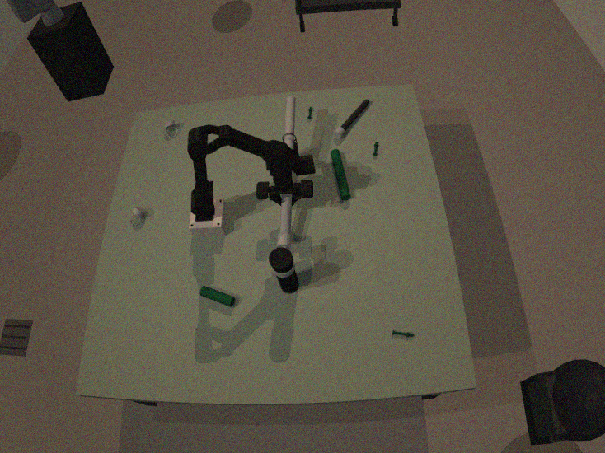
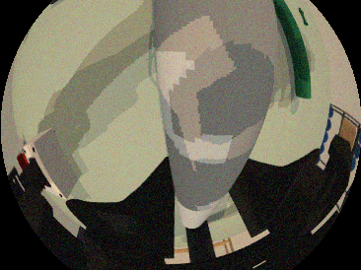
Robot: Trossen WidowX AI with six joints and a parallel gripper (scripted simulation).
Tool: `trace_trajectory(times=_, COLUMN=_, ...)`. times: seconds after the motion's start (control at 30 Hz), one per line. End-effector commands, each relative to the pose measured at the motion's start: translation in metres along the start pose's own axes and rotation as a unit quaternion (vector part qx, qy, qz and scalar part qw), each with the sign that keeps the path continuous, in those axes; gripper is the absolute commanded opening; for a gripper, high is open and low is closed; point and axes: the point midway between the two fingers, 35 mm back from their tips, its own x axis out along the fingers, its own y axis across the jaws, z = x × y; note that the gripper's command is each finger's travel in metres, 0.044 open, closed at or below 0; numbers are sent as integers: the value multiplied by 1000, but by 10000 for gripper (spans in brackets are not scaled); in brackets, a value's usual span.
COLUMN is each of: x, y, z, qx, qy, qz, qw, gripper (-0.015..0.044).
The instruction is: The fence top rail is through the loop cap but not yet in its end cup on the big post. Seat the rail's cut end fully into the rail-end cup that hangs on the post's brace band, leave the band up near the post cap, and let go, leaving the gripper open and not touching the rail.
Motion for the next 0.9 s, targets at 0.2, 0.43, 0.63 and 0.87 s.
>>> trace_trajectory(times=0.2, x=-53, y=-7, z=-21, qx=-5, qy=106, qz=-12, qw=994, gripper=0)
trace_trajectory(times=0.43, x=-66, y=-7, z=-27, qx=-8, qy=133, qz=-13, qw=991, gripper=0)
trace_trajectory(times=0.63, x=-63, y=-6, z=-25, qx=-9, qy=128, qz=-10, qw=992, gripper=0)
trace_trajectory(times=0.87, x=-60, y=-5, z=-23, qx=-10, qy=123, qz=-7, qw=992, gripper=0)
